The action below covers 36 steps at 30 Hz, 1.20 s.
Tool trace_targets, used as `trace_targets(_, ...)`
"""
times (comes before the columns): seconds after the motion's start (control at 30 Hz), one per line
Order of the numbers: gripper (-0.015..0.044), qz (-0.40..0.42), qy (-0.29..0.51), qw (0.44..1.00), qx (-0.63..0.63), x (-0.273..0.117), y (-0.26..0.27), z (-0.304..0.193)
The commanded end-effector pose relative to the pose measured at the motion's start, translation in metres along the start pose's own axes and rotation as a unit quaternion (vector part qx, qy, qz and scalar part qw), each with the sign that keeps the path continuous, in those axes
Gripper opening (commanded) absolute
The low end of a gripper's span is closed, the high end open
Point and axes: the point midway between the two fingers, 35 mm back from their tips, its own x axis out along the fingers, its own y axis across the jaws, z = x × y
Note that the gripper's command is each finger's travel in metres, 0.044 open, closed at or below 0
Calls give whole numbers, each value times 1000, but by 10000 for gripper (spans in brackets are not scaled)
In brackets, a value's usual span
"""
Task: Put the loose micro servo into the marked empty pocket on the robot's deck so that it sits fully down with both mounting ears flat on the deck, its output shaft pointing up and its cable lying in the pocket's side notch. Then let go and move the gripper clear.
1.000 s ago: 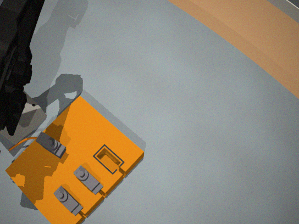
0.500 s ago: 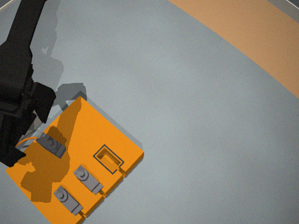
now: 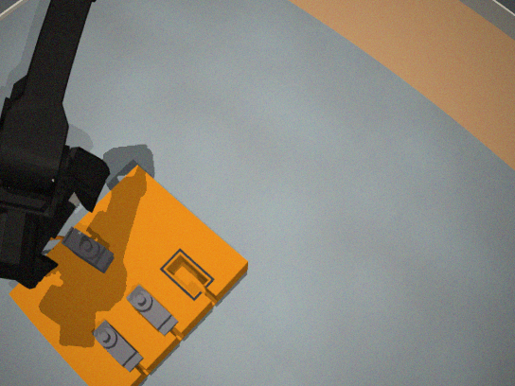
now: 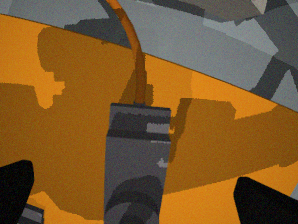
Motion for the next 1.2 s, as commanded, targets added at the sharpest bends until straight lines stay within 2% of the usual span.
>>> trace_targets(0.0, 440, -1, 2, 1000, 3, 7, 0, 0)
trace_targets(0.53, 440, -1, 2, 1000, 3, 26, 0, 0)
trace_targets(0.93, 125, -1, 2, 1000, 3, 26, 0, 0)
trace_targets(1.1, 92, -1, 2, 1000, 3, 26, 0, 0)
trace_targets(1.17, 39, -1, 2, 1000, 3, 24, 0, 0)
